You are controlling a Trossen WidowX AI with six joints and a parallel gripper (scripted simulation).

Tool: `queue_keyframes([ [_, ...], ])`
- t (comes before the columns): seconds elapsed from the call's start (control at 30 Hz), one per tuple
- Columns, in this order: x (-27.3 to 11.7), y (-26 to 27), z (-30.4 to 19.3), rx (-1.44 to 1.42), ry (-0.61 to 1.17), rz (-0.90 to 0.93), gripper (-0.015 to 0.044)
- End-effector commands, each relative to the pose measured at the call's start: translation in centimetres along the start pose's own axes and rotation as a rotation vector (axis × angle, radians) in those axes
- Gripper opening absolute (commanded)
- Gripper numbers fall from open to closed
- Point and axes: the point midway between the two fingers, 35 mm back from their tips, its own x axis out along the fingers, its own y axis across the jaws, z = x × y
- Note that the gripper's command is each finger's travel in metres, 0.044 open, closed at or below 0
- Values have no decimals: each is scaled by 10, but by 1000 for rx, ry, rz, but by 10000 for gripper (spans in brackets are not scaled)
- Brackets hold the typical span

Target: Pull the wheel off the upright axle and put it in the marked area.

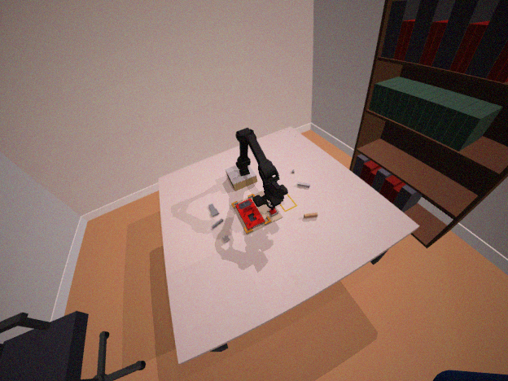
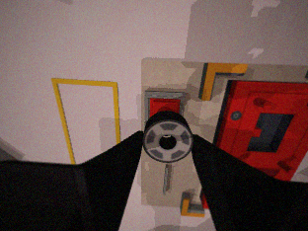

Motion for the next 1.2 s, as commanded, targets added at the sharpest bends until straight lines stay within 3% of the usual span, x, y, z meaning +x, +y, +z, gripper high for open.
queue_keyframes([
  [0.0,-2,0,1,0,-3,2,0],
  [0.3,-7,0,1,1,-4,2,0],
  [0.57,-40,-1,-3,1,-4,2,0],
  [0.67,-32,0,-4,7,3,-1,0],
  [1.17,-38,65,-33,4,2,7,0],
])
